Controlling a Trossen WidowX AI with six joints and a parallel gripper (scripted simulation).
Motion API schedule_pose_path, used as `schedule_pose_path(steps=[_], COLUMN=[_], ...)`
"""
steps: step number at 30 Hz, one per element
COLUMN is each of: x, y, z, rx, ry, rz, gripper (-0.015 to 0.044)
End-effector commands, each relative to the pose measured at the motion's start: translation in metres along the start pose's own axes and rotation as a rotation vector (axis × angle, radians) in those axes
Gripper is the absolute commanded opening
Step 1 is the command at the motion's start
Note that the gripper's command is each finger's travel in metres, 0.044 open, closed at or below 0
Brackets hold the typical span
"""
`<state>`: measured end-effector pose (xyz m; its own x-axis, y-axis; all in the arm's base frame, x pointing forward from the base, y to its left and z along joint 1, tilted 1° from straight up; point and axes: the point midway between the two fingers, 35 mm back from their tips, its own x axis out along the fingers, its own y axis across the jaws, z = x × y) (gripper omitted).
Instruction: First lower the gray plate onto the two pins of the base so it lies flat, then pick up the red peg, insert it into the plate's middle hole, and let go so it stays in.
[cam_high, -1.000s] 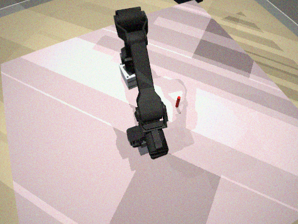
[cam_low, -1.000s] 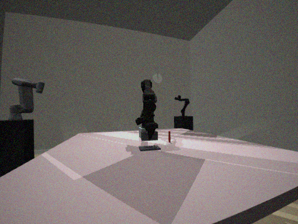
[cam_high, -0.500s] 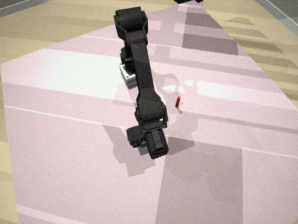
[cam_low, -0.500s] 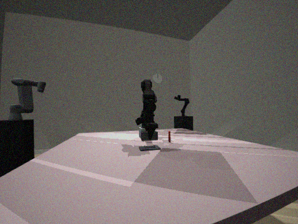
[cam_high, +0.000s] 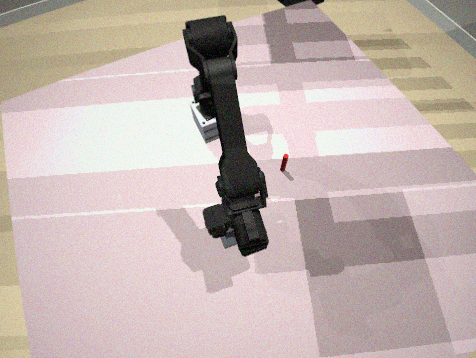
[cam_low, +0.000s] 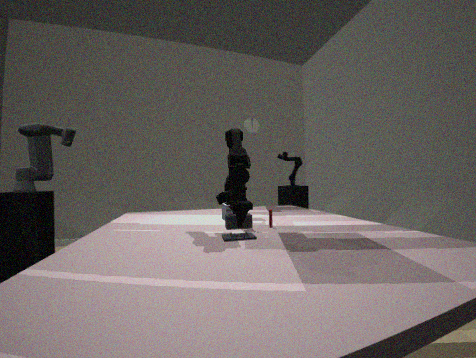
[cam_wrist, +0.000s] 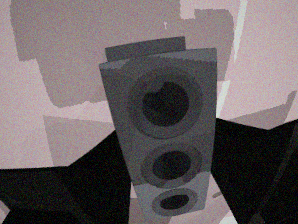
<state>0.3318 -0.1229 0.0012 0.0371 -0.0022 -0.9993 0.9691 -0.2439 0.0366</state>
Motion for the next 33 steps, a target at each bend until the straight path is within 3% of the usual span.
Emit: schedule_pose_path(steps=[1, 23, 33], x=[0.004, 0.021, 0.021], y=[-0.001, 0.001, 0.001], z=[0.0, 0.0, 0.0], rx=[-0.002, -0.001, -0.001], ry=[0.002, 0.0, 0.0], rz=[-0.004, 0.004, 0.004], gripper=[0.0, 0.0, 0.0263])
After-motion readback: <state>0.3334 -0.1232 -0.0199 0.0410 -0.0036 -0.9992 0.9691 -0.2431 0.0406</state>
